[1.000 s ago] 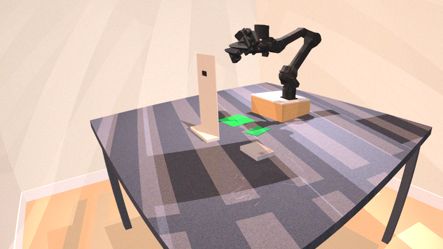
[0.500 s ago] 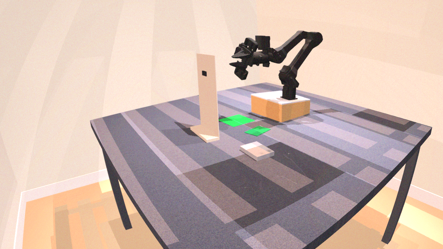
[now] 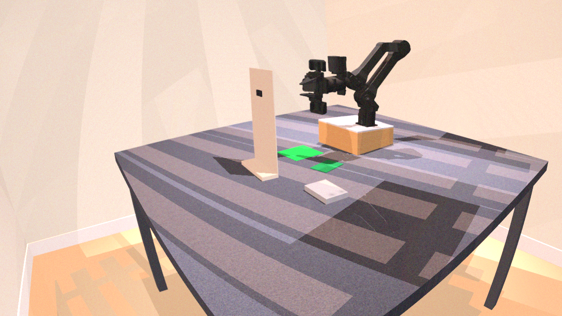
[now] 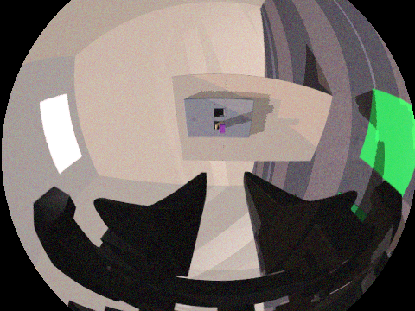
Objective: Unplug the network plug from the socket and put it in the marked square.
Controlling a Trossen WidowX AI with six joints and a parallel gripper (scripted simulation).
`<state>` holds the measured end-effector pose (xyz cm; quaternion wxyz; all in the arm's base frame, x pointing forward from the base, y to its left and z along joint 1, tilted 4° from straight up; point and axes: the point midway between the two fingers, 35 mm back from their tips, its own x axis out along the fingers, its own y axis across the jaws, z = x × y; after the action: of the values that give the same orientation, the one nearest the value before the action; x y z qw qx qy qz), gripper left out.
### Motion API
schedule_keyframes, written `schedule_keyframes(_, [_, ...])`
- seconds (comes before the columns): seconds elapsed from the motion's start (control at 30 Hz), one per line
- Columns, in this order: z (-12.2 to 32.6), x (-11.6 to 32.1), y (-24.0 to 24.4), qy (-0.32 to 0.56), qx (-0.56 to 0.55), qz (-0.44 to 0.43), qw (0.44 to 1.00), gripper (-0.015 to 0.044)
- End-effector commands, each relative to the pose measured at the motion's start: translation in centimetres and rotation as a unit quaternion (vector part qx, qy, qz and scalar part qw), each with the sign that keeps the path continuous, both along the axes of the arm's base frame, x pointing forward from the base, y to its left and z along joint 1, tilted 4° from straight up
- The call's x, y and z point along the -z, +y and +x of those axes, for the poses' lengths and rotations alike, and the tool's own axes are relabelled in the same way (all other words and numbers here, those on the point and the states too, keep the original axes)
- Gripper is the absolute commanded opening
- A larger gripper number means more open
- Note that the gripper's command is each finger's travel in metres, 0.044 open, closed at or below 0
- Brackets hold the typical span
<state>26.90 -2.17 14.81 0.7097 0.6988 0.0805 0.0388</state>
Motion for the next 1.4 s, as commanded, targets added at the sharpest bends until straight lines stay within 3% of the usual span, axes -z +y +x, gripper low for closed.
schedule_keyframes(0.0, [-0.2,0.1,0.1,0.000,-0.002,0.015,1.000,0.0156])
schedule_keyframes(1.37, [6.9,0.3,-0.6,-0.003,-0.002,0.015,1.000,0.0156])
